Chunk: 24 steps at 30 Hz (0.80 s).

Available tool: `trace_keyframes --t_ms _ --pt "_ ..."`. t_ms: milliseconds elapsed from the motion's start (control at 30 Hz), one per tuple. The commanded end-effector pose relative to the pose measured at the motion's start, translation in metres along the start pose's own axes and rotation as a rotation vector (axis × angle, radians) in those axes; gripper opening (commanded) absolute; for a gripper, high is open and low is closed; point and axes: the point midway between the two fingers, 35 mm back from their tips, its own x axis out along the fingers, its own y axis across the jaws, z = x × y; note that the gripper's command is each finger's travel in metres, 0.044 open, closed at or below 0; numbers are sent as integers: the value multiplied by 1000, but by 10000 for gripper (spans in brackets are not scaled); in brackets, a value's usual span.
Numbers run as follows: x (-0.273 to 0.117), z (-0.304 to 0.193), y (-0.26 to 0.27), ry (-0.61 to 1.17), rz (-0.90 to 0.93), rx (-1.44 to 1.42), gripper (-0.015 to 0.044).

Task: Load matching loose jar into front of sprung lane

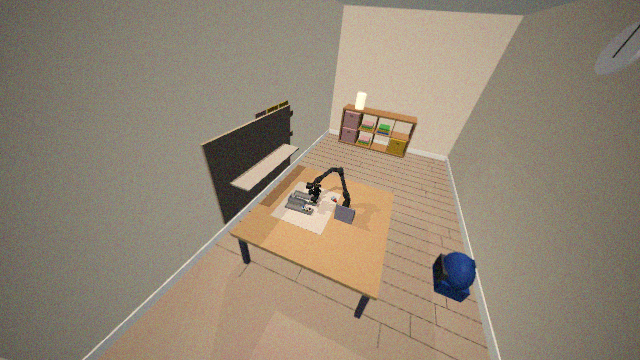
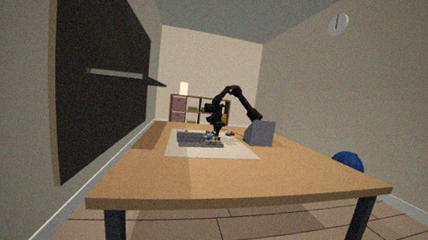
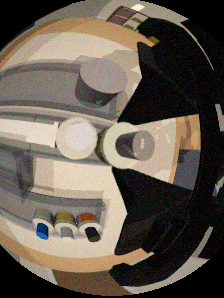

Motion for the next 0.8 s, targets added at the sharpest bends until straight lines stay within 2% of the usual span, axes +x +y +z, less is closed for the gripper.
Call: trace_keyframes --t_ms 0,767 --pt "-4 11 -3 -24 -2 16 0" --pt "-7 19 -3 -24 -2 16 0"
